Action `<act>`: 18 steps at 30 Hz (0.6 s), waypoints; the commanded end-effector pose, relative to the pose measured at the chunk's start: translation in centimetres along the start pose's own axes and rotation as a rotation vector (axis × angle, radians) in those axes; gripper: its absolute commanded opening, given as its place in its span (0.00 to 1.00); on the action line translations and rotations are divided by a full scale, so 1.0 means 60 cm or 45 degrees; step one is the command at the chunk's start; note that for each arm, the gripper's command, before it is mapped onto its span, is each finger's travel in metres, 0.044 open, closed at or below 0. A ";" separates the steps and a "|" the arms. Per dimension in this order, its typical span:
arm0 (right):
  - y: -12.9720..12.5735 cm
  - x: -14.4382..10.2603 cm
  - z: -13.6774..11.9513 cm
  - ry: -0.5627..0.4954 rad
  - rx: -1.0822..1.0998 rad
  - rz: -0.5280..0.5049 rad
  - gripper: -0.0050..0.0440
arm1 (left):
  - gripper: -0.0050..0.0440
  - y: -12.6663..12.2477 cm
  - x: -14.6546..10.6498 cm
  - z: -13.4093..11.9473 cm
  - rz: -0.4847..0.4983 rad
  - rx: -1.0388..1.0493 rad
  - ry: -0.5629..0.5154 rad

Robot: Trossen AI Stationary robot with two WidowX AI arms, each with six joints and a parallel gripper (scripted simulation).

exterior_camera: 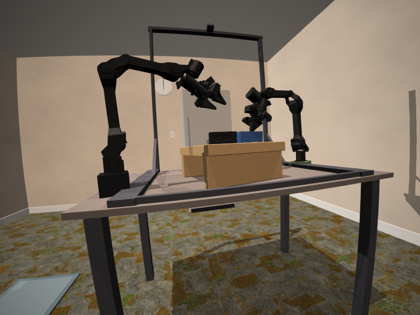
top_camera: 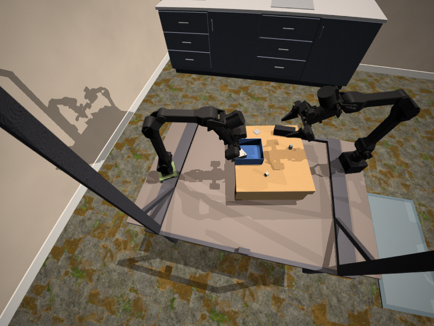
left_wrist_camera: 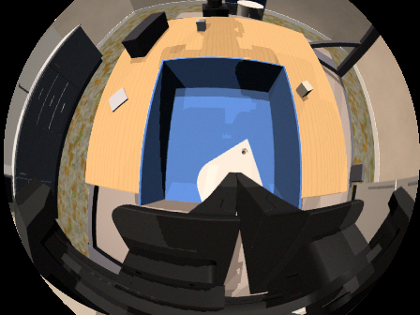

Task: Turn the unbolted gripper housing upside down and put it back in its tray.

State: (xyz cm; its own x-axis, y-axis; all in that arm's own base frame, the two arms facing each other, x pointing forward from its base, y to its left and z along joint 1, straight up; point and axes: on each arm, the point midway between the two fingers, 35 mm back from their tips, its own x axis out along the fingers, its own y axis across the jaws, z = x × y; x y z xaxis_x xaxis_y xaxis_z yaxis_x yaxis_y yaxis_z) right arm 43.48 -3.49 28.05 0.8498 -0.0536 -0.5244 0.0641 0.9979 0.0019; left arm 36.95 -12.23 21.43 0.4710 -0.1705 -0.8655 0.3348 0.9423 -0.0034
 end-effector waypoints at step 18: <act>0.001 -0.013 0.015 -0.038 -0.007 0.004 1.00 | 0.49 -0.068 -0.017 0.056 0.063 0.432 -0.386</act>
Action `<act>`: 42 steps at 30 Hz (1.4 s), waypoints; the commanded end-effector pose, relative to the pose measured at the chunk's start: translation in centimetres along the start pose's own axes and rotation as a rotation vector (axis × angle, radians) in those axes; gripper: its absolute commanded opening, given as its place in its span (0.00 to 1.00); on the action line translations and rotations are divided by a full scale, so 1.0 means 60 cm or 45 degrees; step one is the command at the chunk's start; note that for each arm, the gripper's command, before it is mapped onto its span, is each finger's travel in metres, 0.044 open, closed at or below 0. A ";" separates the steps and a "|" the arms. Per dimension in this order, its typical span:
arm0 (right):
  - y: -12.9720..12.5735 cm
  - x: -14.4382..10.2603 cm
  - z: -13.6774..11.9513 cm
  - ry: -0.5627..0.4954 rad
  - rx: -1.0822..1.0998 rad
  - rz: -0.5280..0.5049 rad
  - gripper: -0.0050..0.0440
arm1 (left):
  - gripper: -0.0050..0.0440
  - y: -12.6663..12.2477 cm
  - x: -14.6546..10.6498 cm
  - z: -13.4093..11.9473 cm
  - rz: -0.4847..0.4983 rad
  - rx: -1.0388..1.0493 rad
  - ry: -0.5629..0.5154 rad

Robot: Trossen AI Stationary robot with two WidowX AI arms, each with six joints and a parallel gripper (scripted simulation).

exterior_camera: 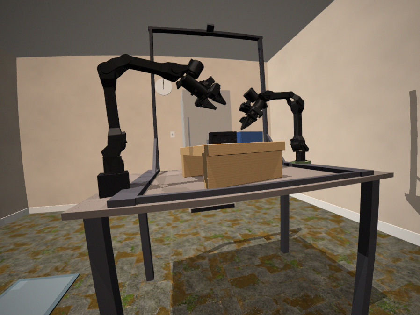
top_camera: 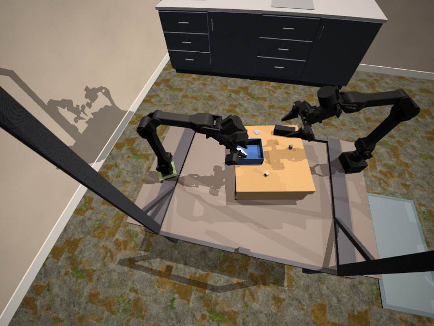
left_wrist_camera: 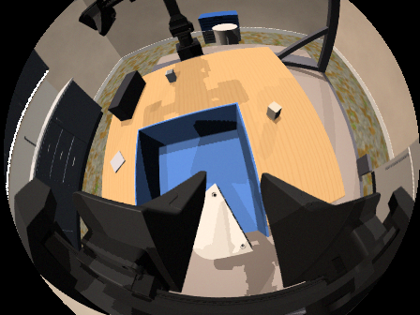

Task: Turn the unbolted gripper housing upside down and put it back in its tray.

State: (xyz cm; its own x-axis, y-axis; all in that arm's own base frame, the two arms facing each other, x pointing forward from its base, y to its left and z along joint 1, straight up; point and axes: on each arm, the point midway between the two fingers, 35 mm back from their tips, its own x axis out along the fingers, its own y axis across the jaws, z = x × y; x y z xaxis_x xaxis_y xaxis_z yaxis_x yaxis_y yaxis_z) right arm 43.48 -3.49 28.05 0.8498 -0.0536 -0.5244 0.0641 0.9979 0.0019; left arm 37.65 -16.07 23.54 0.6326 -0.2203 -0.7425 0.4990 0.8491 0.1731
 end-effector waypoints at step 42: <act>0.001 -0.013 0.015 -0.038 -0.007 0.004 1.00 | 0.49 -0.122 0.029 -0.036 0.301 0.941 -0.863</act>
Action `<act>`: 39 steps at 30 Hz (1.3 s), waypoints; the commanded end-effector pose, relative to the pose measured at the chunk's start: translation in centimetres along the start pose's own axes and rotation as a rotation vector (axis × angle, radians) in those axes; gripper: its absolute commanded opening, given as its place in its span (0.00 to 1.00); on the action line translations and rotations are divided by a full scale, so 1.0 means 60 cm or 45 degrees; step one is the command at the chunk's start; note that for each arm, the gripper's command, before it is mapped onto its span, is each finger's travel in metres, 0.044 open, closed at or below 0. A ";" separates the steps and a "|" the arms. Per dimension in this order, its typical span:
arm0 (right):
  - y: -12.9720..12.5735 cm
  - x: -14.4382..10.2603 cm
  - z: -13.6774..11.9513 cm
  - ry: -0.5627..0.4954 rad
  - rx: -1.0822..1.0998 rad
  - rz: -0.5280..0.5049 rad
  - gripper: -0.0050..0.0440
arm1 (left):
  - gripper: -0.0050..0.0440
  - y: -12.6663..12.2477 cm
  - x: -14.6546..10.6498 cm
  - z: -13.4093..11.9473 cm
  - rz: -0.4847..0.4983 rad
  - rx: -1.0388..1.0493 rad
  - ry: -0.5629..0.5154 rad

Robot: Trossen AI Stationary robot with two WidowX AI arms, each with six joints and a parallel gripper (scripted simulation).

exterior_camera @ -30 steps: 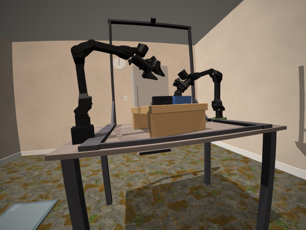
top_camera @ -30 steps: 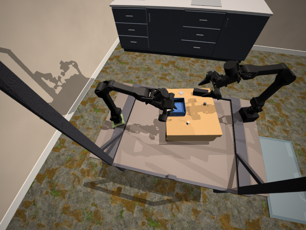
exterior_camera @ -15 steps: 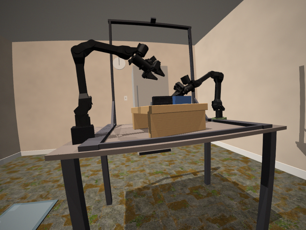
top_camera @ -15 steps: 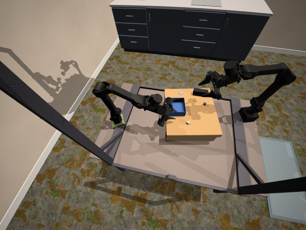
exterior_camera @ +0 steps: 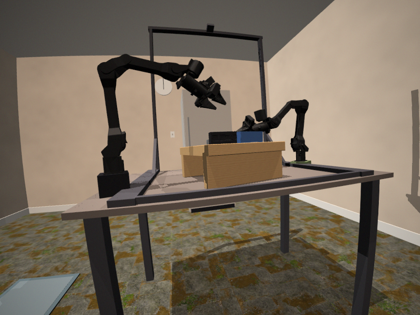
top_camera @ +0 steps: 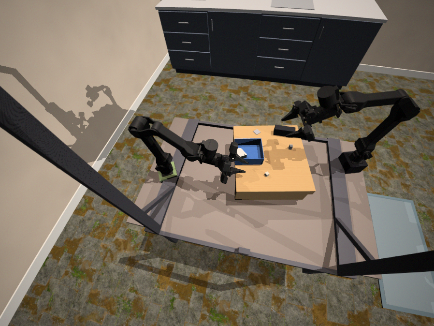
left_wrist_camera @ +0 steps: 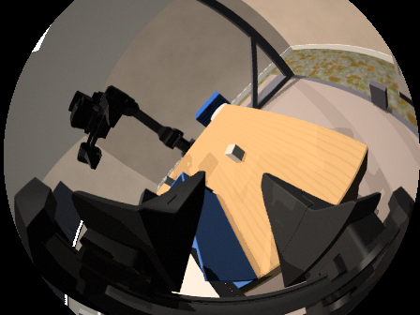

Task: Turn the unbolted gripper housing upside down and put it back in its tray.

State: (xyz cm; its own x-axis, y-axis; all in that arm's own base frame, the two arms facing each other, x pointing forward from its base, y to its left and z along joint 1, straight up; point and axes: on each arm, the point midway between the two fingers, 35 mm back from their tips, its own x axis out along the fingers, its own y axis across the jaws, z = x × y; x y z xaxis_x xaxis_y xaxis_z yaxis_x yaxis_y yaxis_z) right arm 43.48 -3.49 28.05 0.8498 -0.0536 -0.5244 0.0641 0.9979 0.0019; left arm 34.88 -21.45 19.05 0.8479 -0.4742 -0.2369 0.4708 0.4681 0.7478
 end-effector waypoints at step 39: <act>0.001 -0.013 0.015 -0.038 -0.007 0.004 1.00 | 0.49 -0.017 -0.118 -0.121 0.384 0.847 0.098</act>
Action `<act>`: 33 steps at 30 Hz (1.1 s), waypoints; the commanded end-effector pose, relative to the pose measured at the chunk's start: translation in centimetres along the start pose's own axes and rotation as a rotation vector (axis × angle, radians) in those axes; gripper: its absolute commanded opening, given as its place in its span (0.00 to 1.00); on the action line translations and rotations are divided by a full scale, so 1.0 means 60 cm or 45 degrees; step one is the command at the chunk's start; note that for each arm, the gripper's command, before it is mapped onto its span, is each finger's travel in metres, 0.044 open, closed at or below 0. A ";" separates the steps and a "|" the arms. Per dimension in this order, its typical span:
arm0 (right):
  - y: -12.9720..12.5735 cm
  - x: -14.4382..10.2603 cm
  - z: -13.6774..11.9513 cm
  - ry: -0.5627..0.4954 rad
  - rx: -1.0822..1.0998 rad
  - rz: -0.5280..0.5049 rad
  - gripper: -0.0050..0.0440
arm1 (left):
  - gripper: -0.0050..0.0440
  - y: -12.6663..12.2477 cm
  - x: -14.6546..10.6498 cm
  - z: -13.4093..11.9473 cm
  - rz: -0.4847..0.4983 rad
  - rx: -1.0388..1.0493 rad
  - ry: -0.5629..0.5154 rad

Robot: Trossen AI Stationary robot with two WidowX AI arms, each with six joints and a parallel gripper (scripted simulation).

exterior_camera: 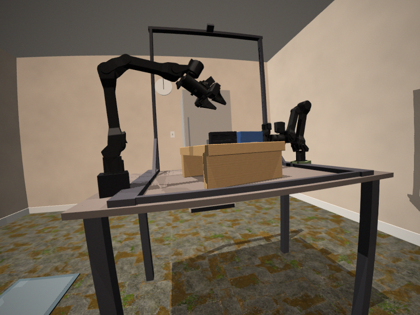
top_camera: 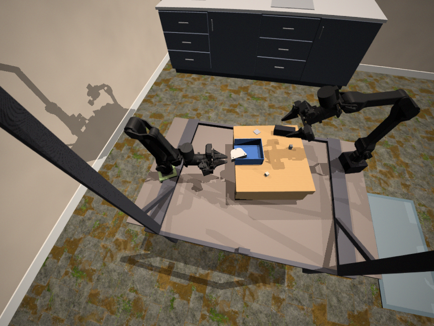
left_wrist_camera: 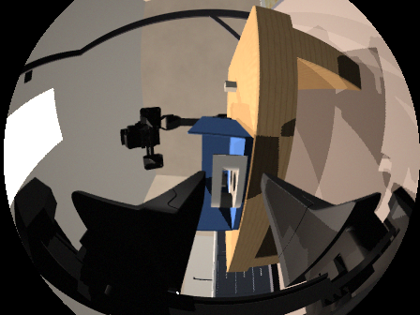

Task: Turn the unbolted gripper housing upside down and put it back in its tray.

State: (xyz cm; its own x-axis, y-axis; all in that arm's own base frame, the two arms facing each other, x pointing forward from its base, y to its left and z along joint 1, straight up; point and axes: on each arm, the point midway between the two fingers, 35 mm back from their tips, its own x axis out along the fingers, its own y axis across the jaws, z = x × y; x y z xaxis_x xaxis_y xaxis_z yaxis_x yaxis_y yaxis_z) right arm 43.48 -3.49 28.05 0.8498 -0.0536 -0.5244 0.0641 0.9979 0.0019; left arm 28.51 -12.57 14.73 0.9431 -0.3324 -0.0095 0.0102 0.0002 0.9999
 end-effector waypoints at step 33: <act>0.001 -0.013 0.015 -0.038 -0.007 0.004 1.00 | 0.33 0.015 0.057 -0.002 0.035 0.000 0.009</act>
State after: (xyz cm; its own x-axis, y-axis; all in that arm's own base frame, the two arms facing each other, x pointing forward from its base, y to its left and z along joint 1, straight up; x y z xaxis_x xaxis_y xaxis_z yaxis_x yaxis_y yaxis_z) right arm 43.48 -3.49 28.05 0.8498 -0.0536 -0.5244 0.0641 0.9979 0.0019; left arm 31.68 -13.53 15.03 0.9455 -0.3257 0.0026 -0.0018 0.0027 1.0000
